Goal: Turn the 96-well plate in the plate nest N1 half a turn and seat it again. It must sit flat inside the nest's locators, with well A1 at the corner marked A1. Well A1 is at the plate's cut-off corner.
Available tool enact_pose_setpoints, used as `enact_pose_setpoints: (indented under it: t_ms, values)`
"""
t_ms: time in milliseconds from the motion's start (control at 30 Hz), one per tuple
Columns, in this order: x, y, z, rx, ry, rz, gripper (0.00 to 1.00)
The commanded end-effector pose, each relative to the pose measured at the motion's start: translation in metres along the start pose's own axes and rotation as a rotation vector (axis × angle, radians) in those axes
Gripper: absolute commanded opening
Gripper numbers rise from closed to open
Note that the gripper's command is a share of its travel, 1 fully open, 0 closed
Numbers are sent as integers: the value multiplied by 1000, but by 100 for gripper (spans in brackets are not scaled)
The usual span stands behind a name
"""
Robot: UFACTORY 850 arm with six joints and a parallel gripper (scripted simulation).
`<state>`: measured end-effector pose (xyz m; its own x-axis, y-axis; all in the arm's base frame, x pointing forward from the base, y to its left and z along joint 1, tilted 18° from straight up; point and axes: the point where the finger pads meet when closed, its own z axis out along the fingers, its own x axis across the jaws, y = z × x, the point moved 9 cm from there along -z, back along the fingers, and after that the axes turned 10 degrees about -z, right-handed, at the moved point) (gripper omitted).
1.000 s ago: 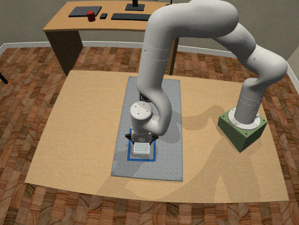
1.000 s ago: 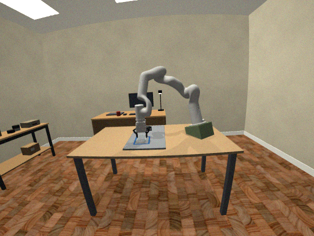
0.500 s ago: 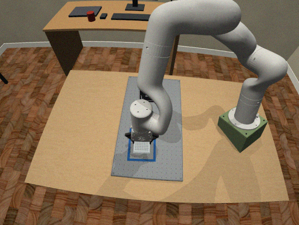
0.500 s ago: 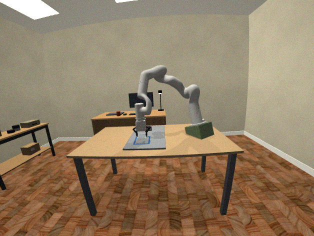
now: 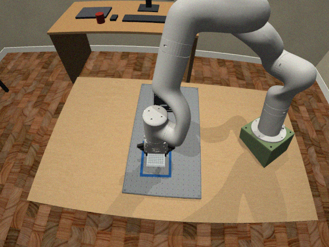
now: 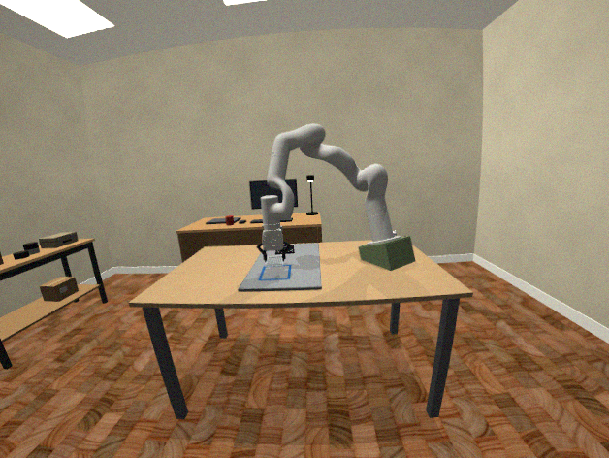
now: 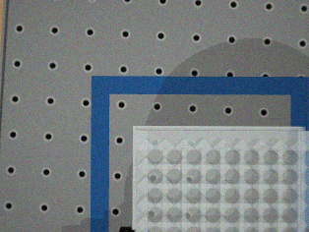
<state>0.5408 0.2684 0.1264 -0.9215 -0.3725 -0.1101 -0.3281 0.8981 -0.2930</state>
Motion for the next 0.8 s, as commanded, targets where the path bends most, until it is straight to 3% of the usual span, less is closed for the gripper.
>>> enact_pose_setpoints:
  t_ms: [0,467,767]
  values:
    - [-1,0,-7,0,-1,0,0]
    - [-1,0,-27,0,-1,0,0]
    - [-1,0,-27,0,-1,0,0]
